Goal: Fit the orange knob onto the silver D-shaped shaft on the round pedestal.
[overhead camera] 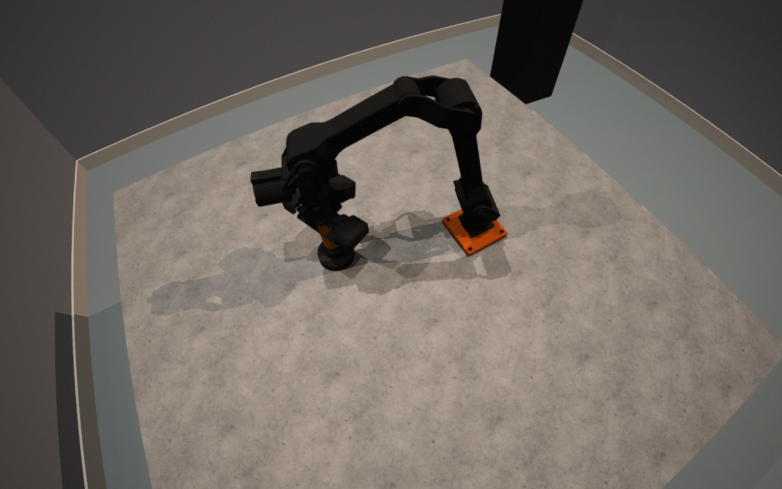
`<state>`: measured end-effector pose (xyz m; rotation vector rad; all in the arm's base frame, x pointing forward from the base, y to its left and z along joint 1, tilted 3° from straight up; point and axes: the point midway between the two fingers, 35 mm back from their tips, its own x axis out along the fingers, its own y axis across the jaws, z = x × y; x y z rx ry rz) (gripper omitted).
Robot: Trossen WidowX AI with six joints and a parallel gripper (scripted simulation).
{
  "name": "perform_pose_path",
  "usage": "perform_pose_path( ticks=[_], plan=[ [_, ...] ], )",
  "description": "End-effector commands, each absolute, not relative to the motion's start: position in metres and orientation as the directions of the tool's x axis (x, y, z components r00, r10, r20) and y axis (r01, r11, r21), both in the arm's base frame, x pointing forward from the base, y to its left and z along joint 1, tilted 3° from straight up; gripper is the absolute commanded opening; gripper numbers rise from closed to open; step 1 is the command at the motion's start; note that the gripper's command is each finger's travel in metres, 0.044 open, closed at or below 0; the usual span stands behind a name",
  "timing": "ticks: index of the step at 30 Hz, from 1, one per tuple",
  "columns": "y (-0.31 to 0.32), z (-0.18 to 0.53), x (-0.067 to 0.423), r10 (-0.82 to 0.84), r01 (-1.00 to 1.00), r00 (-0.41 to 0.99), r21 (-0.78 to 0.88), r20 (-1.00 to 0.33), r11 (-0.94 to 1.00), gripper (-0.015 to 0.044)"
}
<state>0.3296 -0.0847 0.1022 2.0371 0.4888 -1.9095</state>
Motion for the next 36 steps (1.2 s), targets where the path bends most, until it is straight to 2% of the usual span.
perform_pose_path(
  ticks=[1,13,20,36],
  plan=[
    [-0.0847,0.1009,0.3288,0.037,0.442,0.059,-0.007,-0.998,-0.897,0.0],
    [-0.0858,0.1063,0.3285,0.037,0.434,0.059,-0.008,-0.998,-0.901,0.0],
    [-0.0861,0.1073,0.3306,0.037,0.246,0.059,-0.022,-0.998,-0.969,0.0],
    [-0.0848,0.1014,0.3288,0.037,0.246,0.059,-0.022,-0.998,-0.969,0.0]
  ],
)
